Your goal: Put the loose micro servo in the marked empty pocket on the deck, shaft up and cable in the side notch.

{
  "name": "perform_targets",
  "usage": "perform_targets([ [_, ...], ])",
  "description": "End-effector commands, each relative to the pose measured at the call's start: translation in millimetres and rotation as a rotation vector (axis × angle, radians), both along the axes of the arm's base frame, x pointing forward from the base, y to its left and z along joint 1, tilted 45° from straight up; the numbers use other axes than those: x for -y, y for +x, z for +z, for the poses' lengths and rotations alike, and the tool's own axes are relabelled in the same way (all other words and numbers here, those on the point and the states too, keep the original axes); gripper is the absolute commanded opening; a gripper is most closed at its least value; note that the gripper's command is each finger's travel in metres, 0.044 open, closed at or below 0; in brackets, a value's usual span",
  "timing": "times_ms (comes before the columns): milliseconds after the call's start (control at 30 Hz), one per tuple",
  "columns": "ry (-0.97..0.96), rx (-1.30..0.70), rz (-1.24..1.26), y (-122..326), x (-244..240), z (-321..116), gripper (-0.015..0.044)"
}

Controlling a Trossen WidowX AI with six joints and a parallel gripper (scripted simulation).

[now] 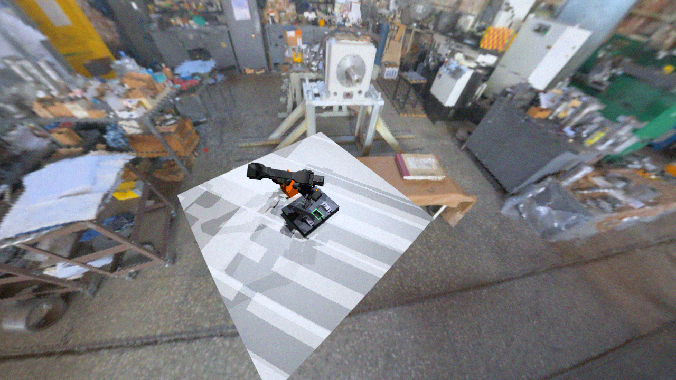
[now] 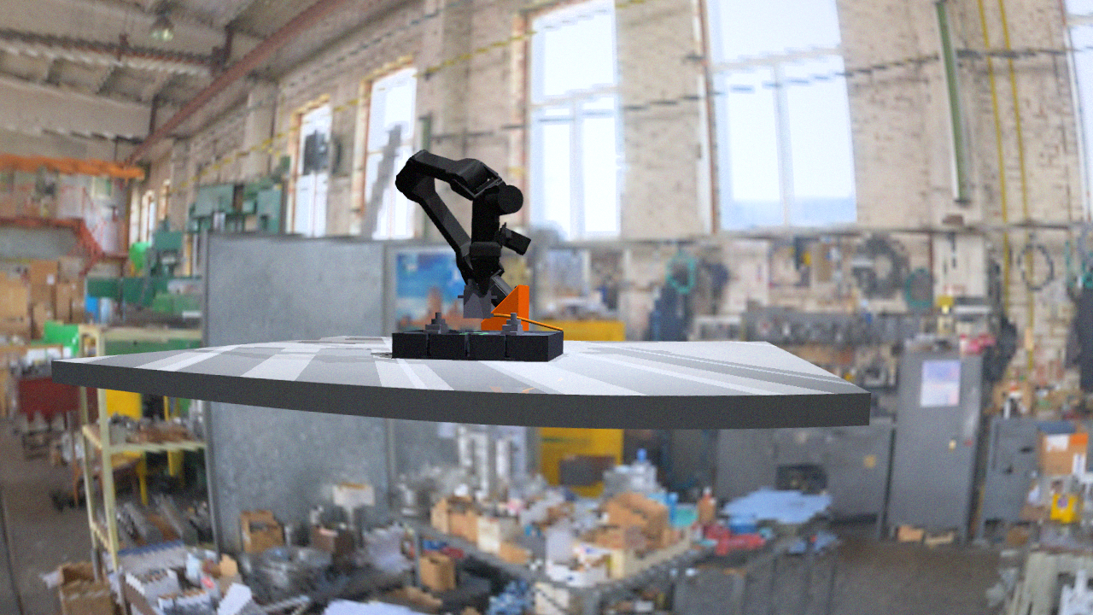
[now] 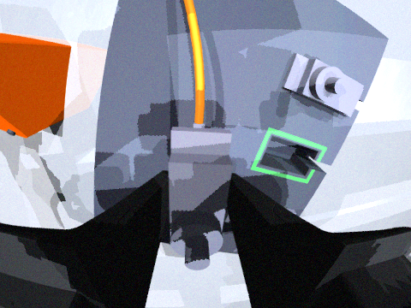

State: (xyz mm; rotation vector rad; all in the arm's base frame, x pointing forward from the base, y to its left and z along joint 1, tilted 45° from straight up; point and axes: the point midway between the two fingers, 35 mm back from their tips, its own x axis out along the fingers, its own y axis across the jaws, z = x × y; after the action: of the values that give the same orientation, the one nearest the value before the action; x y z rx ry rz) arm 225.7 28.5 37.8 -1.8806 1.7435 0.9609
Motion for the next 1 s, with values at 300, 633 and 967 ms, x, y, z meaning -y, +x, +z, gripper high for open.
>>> perform_targets([
  [300,0.001,0.321,-0.325,1.6,-1.7,0.2,0.0000],
  [633,-0.004,0.564,-0.573,1.6,-1.7,0.2,0.0000],
  [967,-0.009,0.806,-0.821,1.6,-1.7,0.2,0.0000],
])
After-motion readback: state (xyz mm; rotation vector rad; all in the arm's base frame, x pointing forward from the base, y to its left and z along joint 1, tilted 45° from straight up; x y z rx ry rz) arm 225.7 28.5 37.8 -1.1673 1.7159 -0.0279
